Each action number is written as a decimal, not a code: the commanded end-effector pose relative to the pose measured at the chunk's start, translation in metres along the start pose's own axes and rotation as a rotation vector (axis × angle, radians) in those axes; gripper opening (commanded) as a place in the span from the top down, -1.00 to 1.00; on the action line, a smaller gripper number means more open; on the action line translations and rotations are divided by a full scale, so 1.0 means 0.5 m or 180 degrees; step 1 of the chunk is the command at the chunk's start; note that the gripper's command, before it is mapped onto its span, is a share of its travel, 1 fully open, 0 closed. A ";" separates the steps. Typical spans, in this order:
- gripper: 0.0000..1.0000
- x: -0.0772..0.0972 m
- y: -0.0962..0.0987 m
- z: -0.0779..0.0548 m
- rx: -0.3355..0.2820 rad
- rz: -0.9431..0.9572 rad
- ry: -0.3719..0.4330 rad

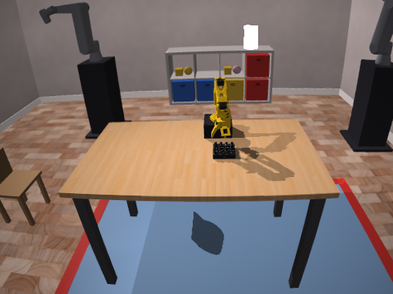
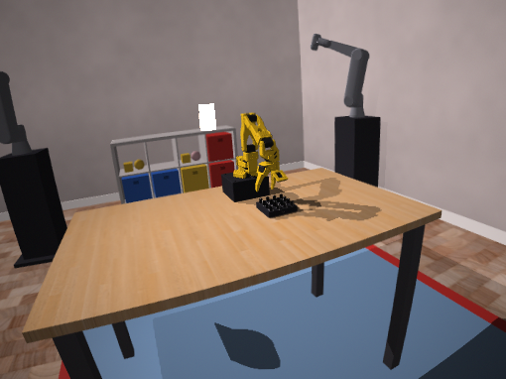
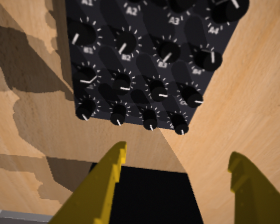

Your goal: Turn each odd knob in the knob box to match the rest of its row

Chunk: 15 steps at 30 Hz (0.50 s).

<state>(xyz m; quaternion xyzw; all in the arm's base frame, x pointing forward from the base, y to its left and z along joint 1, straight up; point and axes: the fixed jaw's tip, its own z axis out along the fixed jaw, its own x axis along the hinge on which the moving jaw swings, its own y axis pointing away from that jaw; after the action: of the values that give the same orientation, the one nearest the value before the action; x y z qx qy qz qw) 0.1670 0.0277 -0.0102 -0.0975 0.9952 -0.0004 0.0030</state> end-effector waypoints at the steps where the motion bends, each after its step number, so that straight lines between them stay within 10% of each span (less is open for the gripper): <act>1: 0.27 0.001 -0.005 0.001 -0.0007 -0.0110 0.0032; 15: 0.57 0.009 -0.034 0.001 -0.0012 -0.1015 0.0031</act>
<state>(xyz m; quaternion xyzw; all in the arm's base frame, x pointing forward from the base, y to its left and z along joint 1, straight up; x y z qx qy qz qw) 0.1661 0.0132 -0.0102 -0.2293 0.9734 -0.0012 0.0028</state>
